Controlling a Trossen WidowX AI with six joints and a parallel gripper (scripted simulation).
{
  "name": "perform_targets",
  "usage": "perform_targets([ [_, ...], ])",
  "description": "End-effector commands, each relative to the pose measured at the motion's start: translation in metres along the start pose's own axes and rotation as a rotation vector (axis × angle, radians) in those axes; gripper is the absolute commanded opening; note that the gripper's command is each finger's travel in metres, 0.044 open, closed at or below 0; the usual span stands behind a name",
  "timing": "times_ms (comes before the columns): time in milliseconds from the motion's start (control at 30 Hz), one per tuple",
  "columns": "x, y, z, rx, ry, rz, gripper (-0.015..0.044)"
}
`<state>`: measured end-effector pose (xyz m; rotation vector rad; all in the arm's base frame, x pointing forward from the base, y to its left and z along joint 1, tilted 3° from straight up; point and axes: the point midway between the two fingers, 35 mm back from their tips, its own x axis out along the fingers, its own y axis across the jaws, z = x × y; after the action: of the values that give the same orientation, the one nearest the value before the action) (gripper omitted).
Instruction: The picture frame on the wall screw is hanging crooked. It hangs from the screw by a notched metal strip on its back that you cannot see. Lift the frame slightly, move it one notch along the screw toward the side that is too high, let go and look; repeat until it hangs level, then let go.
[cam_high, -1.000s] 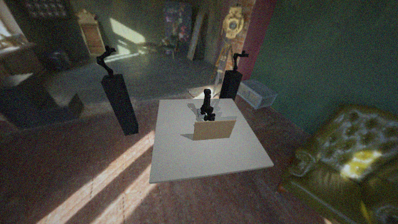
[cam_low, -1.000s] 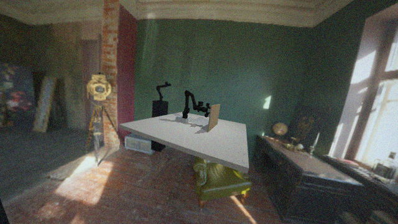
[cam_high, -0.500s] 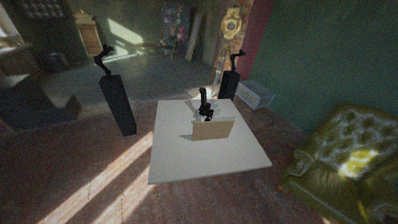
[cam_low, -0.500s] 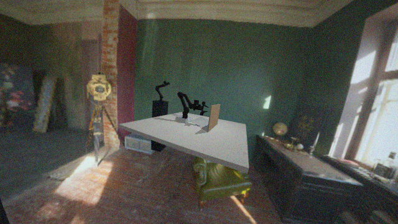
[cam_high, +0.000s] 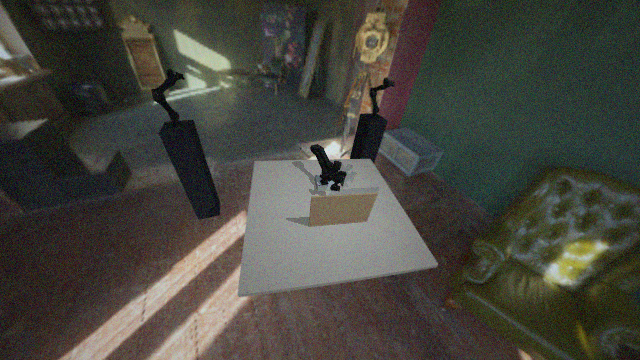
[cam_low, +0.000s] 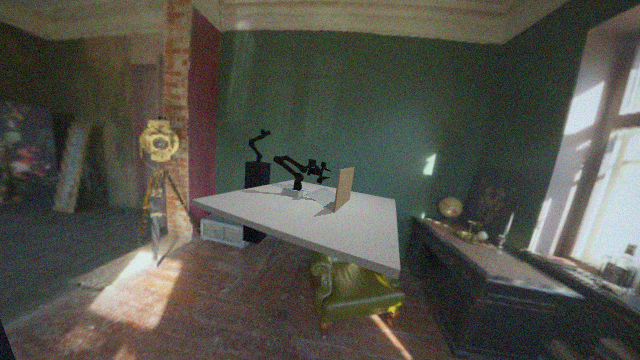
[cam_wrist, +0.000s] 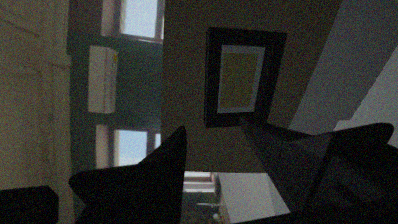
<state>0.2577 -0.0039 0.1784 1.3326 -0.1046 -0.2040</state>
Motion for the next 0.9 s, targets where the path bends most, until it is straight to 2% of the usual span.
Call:
perform_targets([
  [0,-0.021,0.011,-0.005,0.0,-0.007,0.001,0.026],
  [333,-0.078,0.017,0.011,-0.012,-0.024,-0.001,0.026],
  [867,-0.079,0.017,0.012,0.023,-0.03,0.005,0.026],
])
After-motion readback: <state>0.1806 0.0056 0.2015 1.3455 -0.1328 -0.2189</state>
